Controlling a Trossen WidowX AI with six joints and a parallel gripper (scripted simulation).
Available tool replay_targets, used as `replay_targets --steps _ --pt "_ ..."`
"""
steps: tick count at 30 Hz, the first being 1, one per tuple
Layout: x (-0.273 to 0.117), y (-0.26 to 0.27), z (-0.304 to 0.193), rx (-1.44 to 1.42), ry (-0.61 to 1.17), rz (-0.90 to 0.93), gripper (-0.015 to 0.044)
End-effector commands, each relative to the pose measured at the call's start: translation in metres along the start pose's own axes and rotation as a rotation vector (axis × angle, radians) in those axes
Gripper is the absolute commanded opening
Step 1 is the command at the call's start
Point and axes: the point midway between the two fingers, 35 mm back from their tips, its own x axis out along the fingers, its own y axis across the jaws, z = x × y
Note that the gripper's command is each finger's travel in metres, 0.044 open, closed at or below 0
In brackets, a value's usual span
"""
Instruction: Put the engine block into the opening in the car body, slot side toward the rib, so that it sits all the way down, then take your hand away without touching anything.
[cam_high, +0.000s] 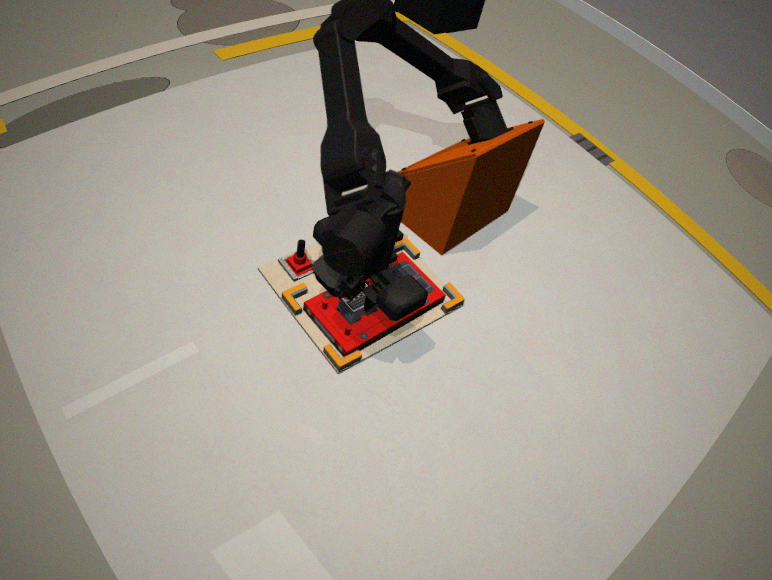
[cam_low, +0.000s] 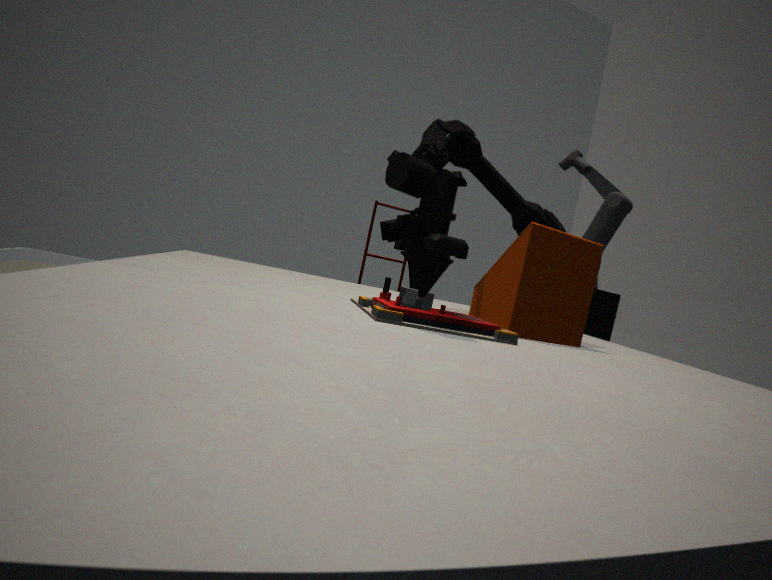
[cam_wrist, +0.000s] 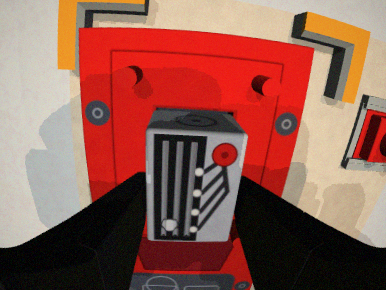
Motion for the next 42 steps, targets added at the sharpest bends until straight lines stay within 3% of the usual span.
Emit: replay_targets --steps 1,27,37,42 --pt "0.0020 -0.0008 -0.0018 -0.007 0.002 -0.007 0.0159" --pt "0.0065 -0.0009 -0.0020 -0.008 0.002 -0.007 0.0159" --pt "0.0046 -0.0002 -0.0001 -0.001 0.000 -0.001 0.0422" --pt "0.0046 -0.0002 -0.0001 -0.001 0.000 -0.001 0.0440"
